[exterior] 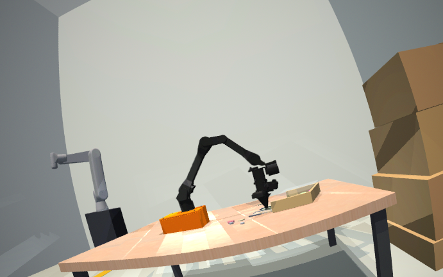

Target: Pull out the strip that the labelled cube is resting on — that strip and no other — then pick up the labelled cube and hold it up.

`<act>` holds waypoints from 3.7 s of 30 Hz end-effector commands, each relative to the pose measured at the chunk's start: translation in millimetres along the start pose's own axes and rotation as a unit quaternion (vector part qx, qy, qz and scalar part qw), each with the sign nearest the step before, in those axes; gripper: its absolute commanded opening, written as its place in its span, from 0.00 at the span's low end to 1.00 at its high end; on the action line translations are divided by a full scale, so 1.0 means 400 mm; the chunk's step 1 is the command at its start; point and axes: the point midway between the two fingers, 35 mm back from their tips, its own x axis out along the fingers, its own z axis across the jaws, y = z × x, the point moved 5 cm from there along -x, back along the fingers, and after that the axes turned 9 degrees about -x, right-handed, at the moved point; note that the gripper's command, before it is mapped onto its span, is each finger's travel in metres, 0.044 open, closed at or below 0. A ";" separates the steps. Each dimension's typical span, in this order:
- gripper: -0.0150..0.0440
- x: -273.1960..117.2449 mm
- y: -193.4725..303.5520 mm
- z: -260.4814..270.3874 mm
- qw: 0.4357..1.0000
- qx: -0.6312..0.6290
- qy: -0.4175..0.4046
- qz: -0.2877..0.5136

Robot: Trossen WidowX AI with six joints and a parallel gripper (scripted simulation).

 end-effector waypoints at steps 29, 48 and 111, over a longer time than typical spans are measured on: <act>0.25 0.015 0.091 0.015 1.000 0.000 -0.001 0.005; 0.25 0.016 0.163 0.027 1.000 0.000 -0.001 0.006; 0.25 0.016 0.386 0.064 1.000 -0.001 -0.002 0.010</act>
